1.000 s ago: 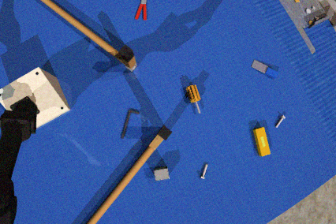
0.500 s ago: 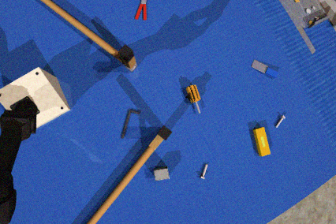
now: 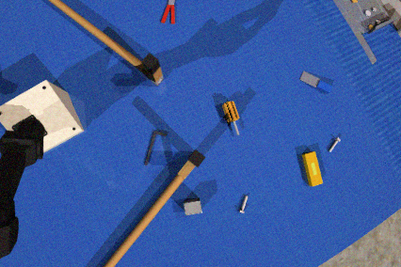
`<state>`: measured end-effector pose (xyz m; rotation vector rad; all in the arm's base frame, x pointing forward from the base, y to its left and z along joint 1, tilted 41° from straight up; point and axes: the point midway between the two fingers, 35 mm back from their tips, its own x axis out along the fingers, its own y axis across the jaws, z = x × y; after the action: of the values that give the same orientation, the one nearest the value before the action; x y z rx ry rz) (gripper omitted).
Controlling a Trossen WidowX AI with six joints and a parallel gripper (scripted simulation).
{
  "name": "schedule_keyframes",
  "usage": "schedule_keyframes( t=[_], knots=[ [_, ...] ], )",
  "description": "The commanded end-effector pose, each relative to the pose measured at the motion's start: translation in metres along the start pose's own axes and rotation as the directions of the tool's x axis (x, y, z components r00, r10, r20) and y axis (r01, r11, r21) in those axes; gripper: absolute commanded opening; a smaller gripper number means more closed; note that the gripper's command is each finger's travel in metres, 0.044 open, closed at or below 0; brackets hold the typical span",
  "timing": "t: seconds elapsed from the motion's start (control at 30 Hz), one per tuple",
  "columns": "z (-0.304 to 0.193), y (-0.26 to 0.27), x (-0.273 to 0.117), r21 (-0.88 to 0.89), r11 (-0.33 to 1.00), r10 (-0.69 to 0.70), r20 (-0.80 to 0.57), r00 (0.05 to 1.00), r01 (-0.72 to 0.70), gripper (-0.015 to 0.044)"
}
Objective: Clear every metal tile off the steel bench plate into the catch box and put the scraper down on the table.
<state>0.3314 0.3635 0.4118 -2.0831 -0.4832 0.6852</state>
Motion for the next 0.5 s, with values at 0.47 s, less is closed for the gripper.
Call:
schedule_keyframes(
  t=[0.47],
  knots=[
    [0.039,0.053,0.029,0.060,0.980,0.184,0.077,0.980,-0.189,0.0000]
  ],
)
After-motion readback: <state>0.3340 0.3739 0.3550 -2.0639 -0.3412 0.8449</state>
